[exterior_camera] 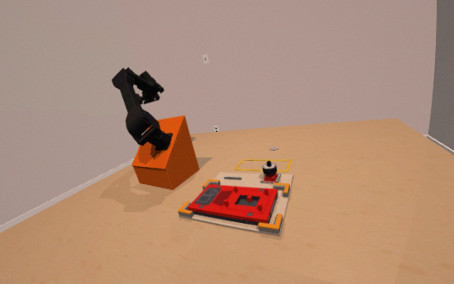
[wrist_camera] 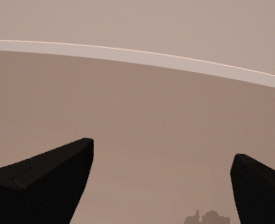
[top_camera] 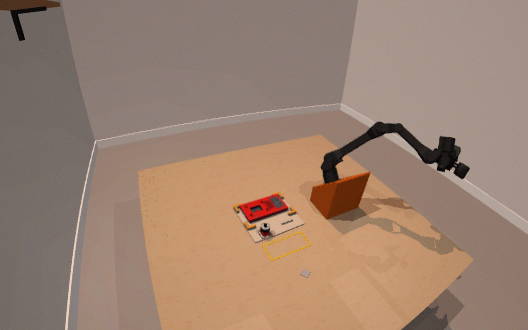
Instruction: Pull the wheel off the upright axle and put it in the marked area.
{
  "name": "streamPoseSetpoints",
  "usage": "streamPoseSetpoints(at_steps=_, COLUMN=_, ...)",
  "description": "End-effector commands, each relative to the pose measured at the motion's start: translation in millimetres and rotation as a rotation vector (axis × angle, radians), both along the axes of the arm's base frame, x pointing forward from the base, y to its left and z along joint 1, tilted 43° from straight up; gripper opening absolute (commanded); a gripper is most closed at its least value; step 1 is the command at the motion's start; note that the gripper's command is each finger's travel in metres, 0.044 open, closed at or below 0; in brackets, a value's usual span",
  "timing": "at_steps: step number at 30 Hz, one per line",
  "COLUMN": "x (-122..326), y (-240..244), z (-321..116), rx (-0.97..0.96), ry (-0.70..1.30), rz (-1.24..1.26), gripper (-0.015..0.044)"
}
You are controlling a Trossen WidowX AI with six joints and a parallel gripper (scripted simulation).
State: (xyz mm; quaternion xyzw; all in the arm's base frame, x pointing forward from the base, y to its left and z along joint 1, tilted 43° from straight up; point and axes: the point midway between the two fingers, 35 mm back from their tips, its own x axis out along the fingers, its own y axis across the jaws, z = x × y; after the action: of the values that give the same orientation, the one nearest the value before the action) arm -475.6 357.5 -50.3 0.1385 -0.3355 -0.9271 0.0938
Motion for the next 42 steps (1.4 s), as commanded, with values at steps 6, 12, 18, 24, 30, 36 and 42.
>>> streamPoseSetpoints(at_steps=6, x=59.3, y=55.9, z=-9.3, rx=-0.088, ry=-0.087, rz=-0.196, gripper=0.0300)
streamPoseSetpoints(at_steps=12, x=101.5, y=94.9, z=-15.0, rx=-0.202, ry=-0.168, rz=-0.374, gripper=0.0300)
streamPoseSetpoints(at_steps=18, x=159.8, y=132.5, z=-22.5, rx=-0.351, ry=-0.261, rz=-0.592, gripper=0.0300)
streamPoseSetpoints(at_steps=24, x=229.4, y=164.5, z=-32.1, rx=-0.508, ry=-0.333, rz=-0.827, gripper=0.0300)
streamPoseSetpoints(at_steps=30, x=305.7, y=184.4, z=-41.5, rx=-0.664, ry=-0.386, rz=-1.062, gripper=0.0300)
streamPoseSetpoints(at_steps=36, x=353.5, y=189.5, z=-46.2, rx=-0.751, ry=-0.407, rz=-1.198, gripper=0.0300)
streamPoseSetpoints(at_steps=42, x=423.0, y=189.7, z=-52.5, rx=-0.898, ry=-0.435, rz=-1.411, gripper=0.0300)
